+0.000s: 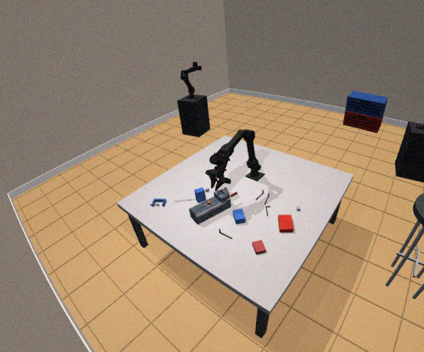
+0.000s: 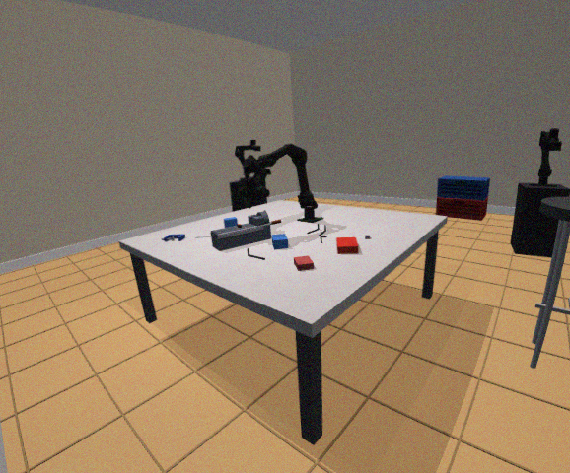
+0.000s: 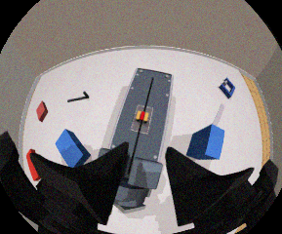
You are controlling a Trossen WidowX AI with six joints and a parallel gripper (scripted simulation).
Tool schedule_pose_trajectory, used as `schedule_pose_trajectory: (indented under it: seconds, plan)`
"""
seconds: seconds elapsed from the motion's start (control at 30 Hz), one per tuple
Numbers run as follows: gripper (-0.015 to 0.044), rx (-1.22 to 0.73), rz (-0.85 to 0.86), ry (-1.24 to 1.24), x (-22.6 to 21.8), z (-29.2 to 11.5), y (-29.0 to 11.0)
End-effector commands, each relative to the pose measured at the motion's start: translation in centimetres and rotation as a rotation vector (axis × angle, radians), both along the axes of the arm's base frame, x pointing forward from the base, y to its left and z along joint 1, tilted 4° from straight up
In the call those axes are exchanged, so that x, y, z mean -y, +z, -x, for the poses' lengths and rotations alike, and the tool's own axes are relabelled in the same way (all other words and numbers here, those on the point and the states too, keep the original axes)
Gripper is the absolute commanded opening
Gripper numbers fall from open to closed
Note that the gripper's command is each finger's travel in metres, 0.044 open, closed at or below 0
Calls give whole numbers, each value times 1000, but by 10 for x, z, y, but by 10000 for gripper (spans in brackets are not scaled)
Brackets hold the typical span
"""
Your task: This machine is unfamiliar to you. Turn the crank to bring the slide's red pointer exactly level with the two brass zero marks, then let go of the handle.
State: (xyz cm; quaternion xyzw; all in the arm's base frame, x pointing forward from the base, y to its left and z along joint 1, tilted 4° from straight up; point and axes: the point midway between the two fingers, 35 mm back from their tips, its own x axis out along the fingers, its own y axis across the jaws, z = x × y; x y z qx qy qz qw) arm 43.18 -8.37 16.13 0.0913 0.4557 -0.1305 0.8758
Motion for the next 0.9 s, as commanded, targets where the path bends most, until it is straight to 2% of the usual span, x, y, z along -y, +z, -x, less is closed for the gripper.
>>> schedule_pose_trajectory:
  seconds: [0.0, 0.2, 0.27, 0.8, 0.87]
  plan:
    - [263, 0, 1, 0, 0, 0, 0]
    - [420, 0, 1, 0, 0, 0, 0]
    - [440, 0, 1, 0, 0, 0, 0]
    - [20, 0, 1, 0, 0, 0, 0]
    - [0, 0, 1, 0, 0, 0, 0]
